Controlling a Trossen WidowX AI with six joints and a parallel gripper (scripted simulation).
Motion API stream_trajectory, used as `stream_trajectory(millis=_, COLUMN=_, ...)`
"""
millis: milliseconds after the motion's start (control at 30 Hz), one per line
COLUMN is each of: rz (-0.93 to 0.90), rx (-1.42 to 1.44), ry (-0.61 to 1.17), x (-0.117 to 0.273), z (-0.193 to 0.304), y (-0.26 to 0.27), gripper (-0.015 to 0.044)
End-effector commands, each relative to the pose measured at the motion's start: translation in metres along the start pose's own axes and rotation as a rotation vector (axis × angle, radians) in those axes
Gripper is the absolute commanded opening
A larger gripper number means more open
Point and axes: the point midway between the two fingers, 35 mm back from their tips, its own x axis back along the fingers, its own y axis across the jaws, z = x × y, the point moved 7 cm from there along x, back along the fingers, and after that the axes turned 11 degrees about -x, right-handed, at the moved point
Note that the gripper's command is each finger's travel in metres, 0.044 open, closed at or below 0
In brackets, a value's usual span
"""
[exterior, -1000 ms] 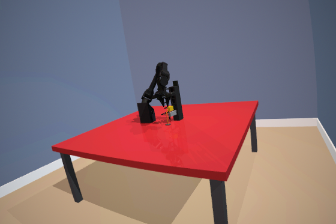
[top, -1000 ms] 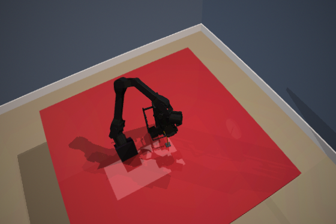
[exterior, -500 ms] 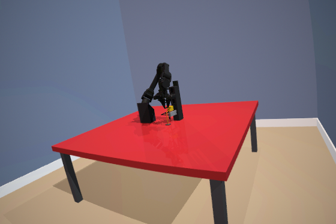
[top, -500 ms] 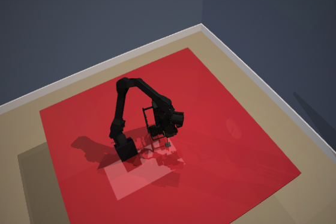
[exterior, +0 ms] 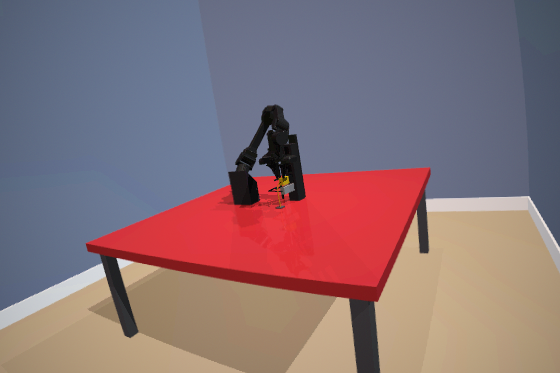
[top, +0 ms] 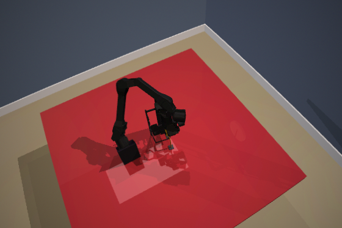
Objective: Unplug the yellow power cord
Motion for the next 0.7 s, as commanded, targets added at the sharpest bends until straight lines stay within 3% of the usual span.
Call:
stream_trajectory(millis=0, rz=0.008, rx=-0.01, ry=0.006, x=-0.002, z=0.007, y=-0.004, gripper=0.016)
stream_trajectory(millis=667, rz=0.009, rx=-0.01, ry=0.007, x=-0.014, z=0.015, y=-0.005, gripper=0.016)
